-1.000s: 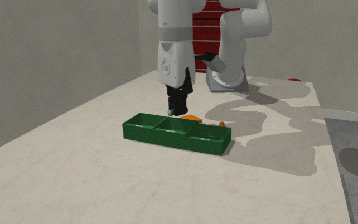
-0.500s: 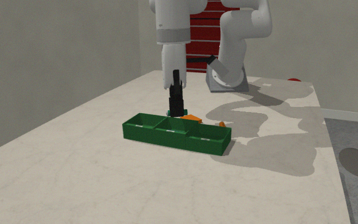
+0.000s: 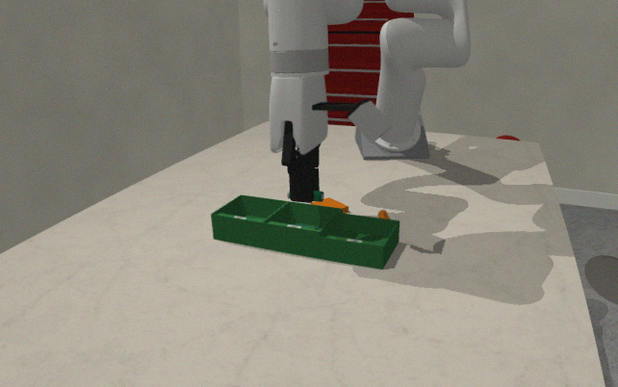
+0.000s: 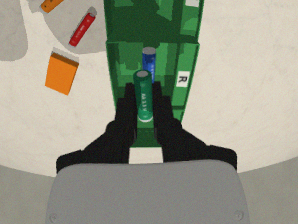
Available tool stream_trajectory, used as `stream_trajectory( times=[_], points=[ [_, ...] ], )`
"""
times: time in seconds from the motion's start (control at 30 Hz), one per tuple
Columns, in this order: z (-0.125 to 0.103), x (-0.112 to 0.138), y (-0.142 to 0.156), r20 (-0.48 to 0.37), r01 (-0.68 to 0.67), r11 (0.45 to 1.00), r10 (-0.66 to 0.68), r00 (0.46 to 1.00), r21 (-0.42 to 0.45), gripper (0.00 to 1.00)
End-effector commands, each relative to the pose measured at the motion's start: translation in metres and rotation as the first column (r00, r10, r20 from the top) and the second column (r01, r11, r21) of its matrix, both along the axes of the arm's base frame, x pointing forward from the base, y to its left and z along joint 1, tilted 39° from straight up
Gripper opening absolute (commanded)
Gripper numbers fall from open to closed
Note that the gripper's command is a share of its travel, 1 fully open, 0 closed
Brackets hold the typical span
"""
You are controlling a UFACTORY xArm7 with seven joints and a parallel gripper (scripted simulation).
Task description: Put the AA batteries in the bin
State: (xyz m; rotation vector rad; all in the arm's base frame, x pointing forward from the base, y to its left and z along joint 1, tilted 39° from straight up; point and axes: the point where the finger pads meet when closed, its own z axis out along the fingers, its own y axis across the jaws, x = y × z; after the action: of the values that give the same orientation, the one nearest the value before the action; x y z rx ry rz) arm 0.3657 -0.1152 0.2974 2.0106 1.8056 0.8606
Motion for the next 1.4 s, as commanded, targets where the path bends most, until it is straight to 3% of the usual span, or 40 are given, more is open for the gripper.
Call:
stream_trajectory(
  times=[0.0, 1.37],
  points=[
    [0.002, 0.0, -0.001, -0.012, 0.056, 0.998, -0.056, 0.998, 0.03, 0.0],
    [-0.02, 0.017, 0.004, -0.012, 0.056, 0.998, -0.056, 0.998, 0.031, 0.0]
  ],
)
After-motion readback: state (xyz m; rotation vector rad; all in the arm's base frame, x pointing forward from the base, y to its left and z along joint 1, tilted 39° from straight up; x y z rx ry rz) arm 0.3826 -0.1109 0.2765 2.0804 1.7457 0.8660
